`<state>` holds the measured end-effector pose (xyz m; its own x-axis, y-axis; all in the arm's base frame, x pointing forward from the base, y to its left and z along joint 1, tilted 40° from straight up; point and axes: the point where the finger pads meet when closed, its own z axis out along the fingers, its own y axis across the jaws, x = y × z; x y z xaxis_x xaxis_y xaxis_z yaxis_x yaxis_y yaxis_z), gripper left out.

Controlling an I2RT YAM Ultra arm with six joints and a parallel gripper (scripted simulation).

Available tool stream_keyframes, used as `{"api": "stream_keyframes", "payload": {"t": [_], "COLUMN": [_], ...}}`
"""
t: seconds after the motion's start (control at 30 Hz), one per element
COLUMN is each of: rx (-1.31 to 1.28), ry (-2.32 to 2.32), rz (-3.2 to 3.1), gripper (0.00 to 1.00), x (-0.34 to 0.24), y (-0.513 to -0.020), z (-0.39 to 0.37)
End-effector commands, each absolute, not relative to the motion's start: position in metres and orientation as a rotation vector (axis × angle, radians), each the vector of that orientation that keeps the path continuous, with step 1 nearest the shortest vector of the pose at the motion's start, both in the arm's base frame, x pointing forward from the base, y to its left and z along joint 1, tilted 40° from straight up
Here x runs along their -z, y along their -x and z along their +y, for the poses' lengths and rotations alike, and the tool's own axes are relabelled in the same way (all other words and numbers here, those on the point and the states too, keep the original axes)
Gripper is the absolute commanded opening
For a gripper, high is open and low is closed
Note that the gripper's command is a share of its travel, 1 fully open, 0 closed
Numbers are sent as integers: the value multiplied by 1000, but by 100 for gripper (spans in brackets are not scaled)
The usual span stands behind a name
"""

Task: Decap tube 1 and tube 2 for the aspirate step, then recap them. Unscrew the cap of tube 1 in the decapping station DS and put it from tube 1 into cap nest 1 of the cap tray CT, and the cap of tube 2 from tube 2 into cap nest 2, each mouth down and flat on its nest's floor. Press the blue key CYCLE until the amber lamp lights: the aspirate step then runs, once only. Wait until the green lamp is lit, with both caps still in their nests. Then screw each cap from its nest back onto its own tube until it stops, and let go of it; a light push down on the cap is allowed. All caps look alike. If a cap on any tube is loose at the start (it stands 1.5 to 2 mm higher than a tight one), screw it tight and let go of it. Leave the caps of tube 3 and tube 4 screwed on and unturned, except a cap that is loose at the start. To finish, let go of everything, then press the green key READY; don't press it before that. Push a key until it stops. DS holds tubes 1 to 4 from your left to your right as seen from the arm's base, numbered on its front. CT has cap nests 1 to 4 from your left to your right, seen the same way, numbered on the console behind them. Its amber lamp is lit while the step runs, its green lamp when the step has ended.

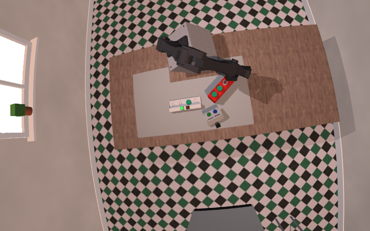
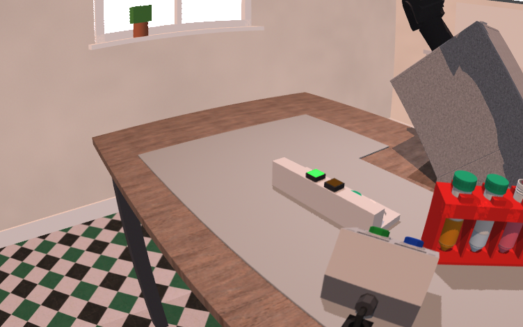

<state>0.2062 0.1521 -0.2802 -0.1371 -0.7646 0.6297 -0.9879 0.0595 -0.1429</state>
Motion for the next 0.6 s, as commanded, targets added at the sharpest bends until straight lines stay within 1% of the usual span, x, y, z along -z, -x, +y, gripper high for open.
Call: {"api": "stream_keyframes", "payload": {"t": [0.0,0.07,0.1,0.57], "rx": [-785,-785,-785,-785], "ry": [-1757,-1757,-1757,-1757], "rz": [-1970,-1970,-1970,-1970], "gripper": [49,49,0,0], "x": [279,279,279,279], "y": [-208,-208,-208,-208], "z": [157,157,157,157]}}
